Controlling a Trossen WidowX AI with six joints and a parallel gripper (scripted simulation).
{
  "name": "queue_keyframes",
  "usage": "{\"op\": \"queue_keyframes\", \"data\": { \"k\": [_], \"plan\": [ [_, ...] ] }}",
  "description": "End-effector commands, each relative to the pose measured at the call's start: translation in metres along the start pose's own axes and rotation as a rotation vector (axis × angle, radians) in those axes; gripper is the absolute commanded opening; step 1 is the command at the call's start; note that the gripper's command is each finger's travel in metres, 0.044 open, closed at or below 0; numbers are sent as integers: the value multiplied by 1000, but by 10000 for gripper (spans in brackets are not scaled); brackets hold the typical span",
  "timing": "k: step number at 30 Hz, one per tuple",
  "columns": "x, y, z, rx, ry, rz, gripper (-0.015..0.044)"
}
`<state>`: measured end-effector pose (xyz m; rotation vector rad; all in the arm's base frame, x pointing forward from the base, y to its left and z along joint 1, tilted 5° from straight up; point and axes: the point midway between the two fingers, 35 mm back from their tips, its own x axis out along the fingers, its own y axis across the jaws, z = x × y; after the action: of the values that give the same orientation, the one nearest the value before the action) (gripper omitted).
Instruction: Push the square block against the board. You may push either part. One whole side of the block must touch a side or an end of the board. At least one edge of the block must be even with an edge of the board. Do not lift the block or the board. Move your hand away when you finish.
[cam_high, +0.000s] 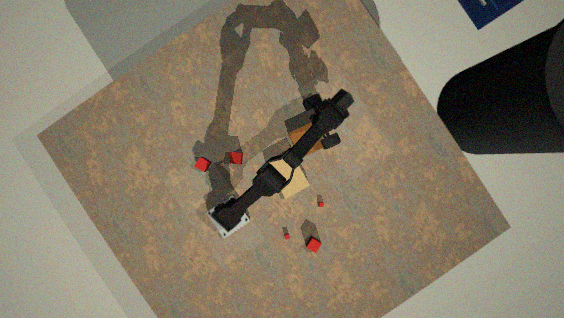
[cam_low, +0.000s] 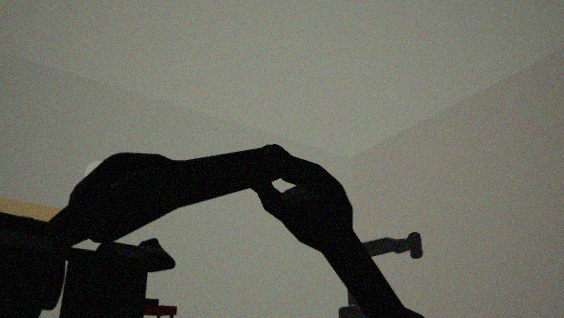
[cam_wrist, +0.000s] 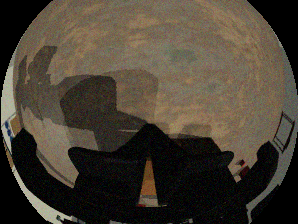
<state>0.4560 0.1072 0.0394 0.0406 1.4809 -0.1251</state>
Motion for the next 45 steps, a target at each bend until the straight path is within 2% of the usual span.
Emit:
{"op": "queue_keyframes", "data": {
  "k": [1, 28, 45],
  "plan": [
    [-3, 1, -3, 6, -3, 6, 0],
    [-3, 3, -19, 6, -2, 6, 0],
    [-4, 4, 5, 6, -4, 6, 0]
  ]
}}
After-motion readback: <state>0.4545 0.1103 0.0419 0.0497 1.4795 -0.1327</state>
